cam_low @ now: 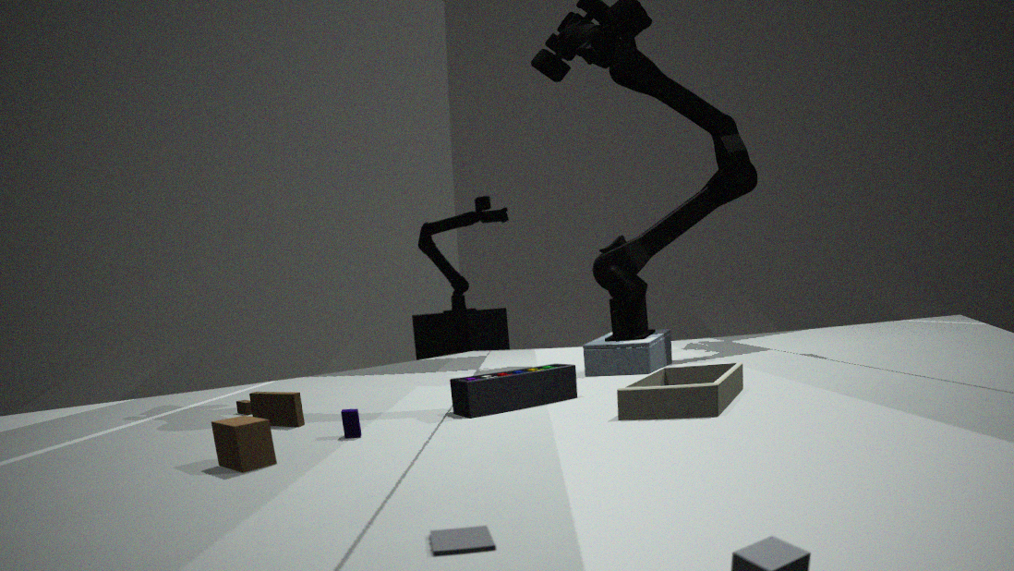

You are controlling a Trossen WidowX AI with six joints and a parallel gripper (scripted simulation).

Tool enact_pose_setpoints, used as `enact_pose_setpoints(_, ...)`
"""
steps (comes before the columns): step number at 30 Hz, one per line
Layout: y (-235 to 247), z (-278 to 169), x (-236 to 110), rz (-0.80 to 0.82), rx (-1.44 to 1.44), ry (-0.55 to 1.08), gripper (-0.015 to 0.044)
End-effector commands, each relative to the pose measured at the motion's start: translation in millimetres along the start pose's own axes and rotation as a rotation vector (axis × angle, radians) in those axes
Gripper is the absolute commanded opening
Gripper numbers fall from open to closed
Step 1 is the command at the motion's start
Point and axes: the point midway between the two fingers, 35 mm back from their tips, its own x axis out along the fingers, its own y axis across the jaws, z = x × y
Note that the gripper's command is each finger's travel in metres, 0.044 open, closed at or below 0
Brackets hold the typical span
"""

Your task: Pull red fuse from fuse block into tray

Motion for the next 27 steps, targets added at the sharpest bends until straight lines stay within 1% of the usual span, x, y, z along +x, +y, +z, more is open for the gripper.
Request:
enact_pose_setpoints(1,-41.1,-39.6,5.5,-0.091,-0.271,0.145,0.0074)
enact_pose_setpoints(6,-107.0,-97.1,-5.2,-0.179,-0.680,0.416,0.0074)
enact_pose_setpoints(8,-124.9,-118.2,-13.3,-0.163,-0.765,0.518,0.0074)
enact_pose_setpoints(12,-174.8,-153.3,-41.3,-0.165,-1.048,0.762,0.0074)
enact_pose_setpoints(16,-222.3,-180.0,-80.1,-0.121,-1.309,1.028,0.0074)
enact_pose_setpoints(19,-257.2,-194.2,-117.3,-0.050,-1.495,1.254,0.0074)
enact_pose_setpoints(22,-288.6,-201.8,-158.6,0.056,-1.658,1.491,0.0074)
enact_pose_setpoints(27,-332.2,-198.7,-233.1,0.320,-1.861,1.904,0.0074)
